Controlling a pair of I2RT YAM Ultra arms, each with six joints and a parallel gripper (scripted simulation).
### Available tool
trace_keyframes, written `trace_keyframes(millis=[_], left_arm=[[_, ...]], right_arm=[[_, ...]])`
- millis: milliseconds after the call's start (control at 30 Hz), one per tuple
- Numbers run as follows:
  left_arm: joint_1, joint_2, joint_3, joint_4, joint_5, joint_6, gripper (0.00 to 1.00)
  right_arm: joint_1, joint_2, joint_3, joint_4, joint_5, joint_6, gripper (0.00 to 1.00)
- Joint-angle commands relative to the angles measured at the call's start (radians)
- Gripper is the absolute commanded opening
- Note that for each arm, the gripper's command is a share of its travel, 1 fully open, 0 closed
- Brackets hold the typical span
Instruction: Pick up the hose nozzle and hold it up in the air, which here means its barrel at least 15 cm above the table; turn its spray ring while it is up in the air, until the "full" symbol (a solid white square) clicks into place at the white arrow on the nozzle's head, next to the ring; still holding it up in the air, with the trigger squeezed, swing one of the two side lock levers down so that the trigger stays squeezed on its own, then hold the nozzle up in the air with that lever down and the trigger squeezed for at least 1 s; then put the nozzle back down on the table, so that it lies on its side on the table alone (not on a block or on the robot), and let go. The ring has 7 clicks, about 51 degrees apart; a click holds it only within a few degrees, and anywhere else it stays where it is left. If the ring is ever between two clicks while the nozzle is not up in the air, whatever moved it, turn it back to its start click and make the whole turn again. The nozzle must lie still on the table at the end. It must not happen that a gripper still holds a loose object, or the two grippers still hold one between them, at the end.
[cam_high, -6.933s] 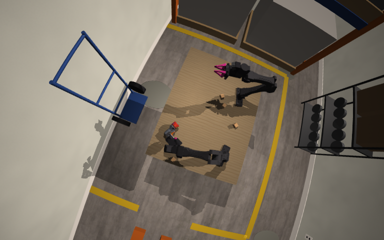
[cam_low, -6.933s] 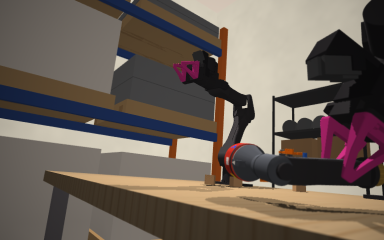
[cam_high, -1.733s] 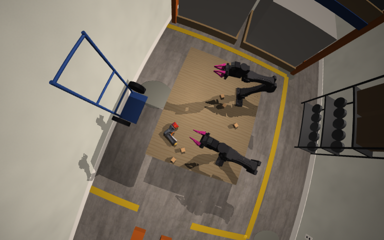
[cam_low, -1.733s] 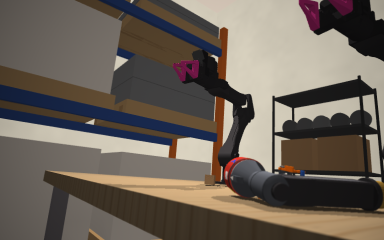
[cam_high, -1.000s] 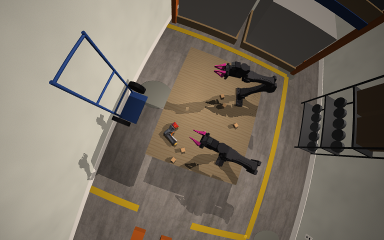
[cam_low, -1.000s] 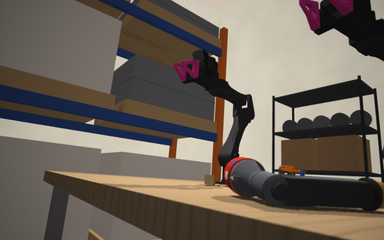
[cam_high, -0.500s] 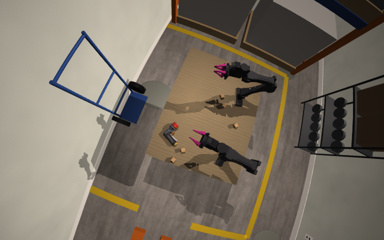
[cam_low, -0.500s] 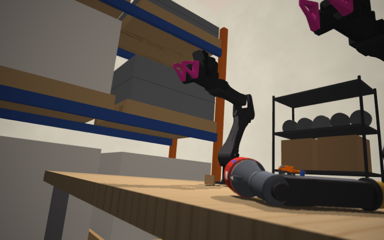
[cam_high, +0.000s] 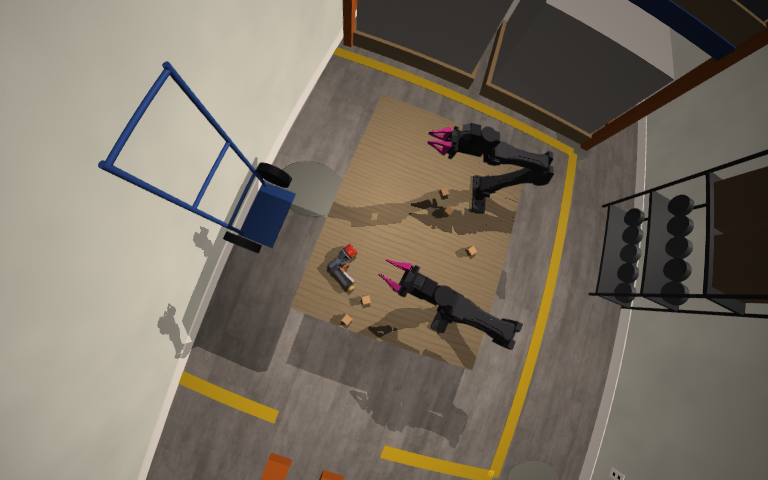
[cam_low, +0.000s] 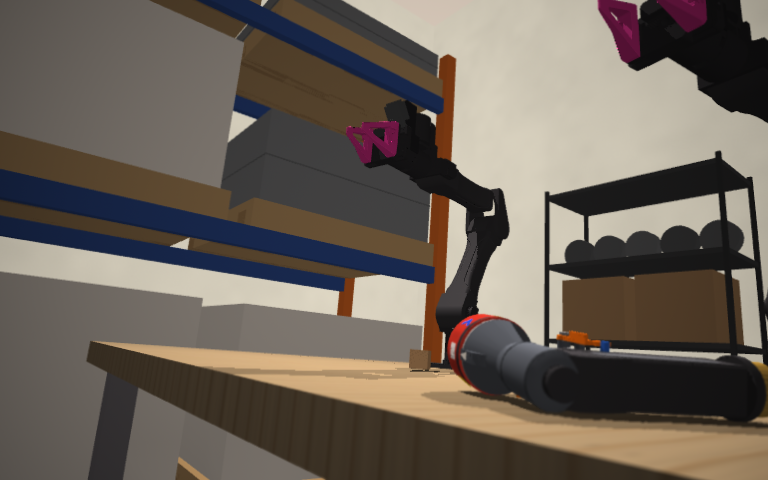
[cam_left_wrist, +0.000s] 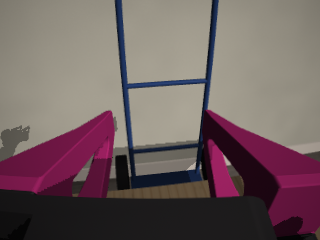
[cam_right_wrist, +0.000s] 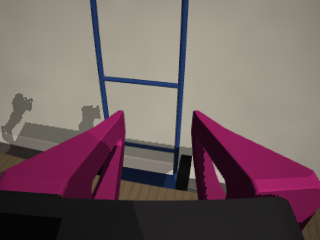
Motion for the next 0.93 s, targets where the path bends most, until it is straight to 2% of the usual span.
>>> trace_keyframes(millis=[0, 900], left_arm=[[0.01, 0.011, 0.041, -0.011, 0.003, -0.007, 0.5], [0.014, 0.016, 0.044, -0.014, 0.004, -0.007, 0.5]], right_arm=[[-0.008, 0.007, 0.003, 0.021, 0.0, -0.005, 0.37], [-0.009, -0.028, 0.002, 0.022, 0.001, -0.005, 0.37]])
